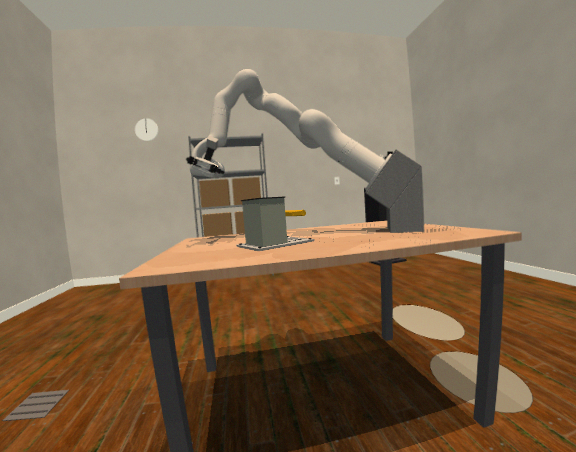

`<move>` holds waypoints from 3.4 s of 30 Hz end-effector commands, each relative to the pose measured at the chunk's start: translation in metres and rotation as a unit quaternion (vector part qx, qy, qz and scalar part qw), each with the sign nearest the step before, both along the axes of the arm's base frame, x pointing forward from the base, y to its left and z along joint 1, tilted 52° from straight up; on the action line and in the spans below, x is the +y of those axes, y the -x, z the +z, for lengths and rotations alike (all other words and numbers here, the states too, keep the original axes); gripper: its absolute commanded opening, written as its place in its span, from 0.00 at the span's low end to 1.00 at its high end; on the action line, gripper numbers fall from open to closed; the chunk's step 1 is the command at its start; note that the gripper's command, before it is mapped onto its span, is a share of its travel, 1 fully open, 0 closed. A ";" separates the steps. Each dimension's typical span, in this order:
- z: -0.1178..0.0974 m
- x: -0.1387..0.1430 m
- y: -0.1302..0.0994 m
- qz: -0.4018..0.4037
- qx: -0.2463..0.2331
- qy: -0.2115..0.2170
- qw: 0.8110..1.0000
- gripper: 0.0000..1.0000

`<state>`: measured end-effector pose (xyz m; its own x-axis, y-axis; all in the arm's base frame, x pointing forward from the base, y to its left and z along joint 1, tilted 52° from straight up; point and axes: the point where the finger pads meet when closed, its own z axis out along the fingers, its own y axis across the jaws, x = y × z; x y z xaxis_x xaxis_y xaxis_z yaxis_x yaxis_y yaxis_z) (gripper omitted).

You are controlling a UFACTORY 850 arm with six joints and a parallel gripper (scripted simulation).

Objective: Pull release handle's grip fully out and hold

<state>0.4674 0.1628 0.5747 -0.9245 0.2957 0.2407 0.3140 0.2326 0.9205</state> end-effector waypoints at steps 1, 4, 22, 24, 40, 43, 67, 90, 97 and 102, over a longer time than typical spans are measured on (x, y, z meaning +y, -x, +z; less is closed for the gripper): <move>0.001 0.000 0.000 0.000 -0.001 0.000 1.000 1.00; 0.001 0.000 0.000 0.000 -0.001 0.000 1.000 1.00; -0.003 0.002 0.002 0.004 0.002 0.005 1.000 1.00; -0.009 0.004 0.006 0.011 0.007 0.013 1.000 1.00; -0.129 0.022 0.094 0.154 0.090 0.189 0.966 1.00; -0.150 0.019 0.113 0.184 0.100 0.227 0.951 1.00; -0.263 -0.052 0.211 0.388 0.106 0.481 0.779 1.00; -0.308 -0.132 0.214 0.546 -0.011 0.656 0.521 1.00; -0.313 -0.143 0.199 0.583 -0.067 0.686 0.430 1.00; -0.315 -0.145 0.192 0.597 -0.093 0.694 0.391 1.00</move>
<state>0.2700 0.0222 0.2619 -0.6045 -0.6192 0.5012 -0.7951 0.5082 -0.3311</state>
